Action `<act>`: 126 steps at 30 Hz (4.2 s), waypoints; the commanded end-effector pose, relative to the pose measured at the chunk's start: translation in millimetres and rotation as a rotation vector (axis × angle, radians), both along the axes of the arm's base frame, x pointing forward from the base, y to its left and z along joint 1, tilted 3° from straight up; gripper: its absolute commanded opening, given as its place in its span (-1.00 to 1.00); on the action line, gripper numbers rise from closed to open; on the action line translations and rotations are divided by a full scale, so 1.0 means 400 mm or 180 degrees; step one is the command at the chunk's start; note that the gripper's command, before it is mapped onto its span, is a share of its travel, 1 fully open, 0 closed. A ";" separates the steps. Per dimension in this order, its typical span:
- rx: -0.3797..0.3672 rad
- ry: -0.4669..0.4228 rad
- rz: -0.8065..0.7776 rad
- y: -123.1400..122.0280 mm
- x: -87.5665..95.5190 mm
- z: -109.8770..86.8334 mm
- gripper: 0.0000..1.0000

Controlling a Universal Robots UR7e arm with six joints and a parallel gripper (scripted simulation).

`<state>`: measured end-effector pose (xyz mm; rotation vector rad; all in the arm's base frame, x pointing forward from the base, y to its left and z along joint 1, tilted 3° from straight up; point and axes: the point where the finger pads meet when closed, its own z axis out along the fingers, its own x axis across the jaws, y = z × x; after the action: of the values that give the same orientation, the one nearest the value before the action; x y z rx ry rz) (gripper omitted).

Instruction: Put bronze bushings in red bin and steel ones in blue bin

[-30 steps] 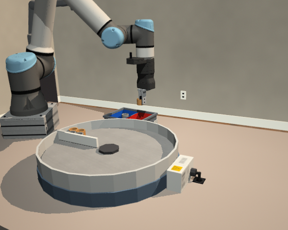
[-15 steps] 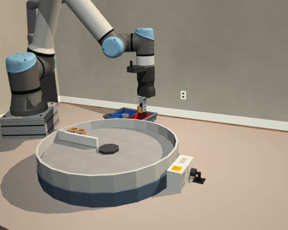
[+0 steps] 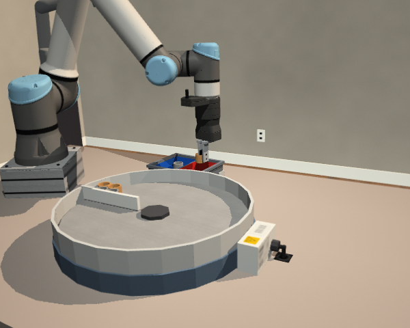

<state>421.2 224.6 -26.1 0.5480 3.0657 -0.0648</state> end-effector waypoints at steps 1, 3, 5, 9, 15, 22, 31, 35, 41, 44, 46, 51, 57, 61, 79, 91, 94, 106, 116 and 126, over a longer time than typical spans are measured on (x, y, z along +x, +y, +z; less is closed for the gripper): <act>0.0002 -0.0005 0.0000 0.000 0.002 -0.012 -1.00; 0.0002 -0.0005 0.0000 0.000 0.002 -0.012 -1.00; 0.0002 -0.0005 0.0000 0.000 0.002 -0.012 -1.00; 0.0002 -0.0005 0.0000 0.000 0.002 -0.012 -1.00; 0.0002 -0.0005 0.0000 0.000 0.002 -0.017 -1.00; 0.0002 -0.0005 0.0000 -0.001 0.002 -0.030 -1.00; 0.0002 -0.0005 0.0000 -0.001 0.002 -0.042 -1.00; 0.0002 -0.0005 0.0000 -0.001 0.002 -0.042 -1.00; 0.0002 -0.0005 0.0000 -0.002 0.002 -0.056 -1.00; 0.0002 -0.0005 0.0000 -0.002 0.002 -0.056 -1.00; 0.0002 -0.0005 0.0000 -0.002 0.003 -0.063 -1.00; 0.0002 -0.0005 0.0000 -0.003 0.003 -0.072 -1.00; 0.0002 -0.0005 0.0000 -0.003 0.003 -0.072 -1.00; 0.0002 -0.0005 0.0000 -0.003 0.003 -0.074 -1.00; 0.0002 -0.0005 0.0000 -0.004 0.003 -0.102 -1.00; 0.0002 -0.0005 0.0000 -0.004 0.003 -0.102 -1.00; 0.0002 -0.0005 0.0000 -0.004 0.003 -0.102 -0.16; 0.0002 -0.0005 0.0000 -0.004 0.003 -0.102 -0.16; 0.0002 -0.0005 0.0000 -0.004 0.003 -0.102 -0.16; 0.0002 -0.0005 0.0000 -0.004 0.003 -0.102 -0.16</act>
<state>422.0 222.9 -67.2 0.5480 3.0656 -0.0648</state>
